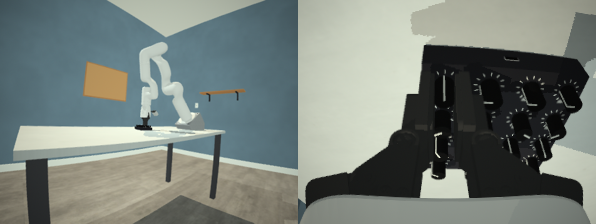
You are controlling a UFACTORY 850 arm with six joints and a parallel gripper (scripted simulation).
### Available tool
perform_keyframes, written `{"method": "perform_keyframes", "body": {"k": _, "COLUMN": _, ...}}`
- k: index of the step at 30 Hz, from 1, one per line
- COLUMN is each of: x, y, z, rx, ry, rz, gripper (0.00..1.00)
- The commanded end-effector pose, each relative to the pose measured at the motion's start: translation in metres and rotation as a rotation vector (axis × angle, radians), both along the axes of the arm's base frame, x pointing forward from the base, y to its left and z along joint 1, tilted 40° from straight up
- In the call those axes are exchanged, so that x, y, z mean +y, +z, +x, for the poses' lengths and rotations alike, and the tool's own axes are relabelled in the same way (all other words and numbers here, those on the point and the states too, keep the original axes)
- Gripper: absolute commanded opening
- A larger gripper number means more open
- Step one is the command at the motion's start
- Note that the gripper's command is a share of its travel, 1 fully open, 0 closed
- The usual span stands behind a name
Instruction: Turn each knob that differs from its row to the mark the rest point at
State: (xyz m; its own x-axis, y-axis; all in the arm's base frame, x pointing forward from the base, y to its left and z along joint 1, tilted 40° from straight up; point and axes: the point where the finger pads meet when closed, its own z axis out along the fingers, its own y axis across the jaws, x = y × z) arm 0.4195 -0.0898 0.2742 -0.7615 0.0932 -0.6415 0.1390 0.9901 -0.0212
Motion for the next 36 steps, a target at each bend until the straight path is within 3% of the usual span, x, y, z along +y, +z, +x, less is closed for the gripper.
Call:
{"method": "perform_keyframes", "body": {"k": 1, "x": 0.000, "y": 0.000, "z": 0.000, "rx": -0.001, "ry": -0.001, "rz": -0.001, "gripper": 0.19}}
{"method": "perform_keyframes", "body": {"k": 23, "x": 0.000, "y": 0.001, "z": 0.000, "rx": -0.001, "ry": -0.001, "rz": -0.001, "gripper": 0.19}}
{"method": "perform_keyframes", "body": {"k": 36, "x": 0.002, "y": 0.018, "z": -0.014, "rx": -0.001, "ry": -0.001, "rz": -0.001, "gripper": 0.19}}
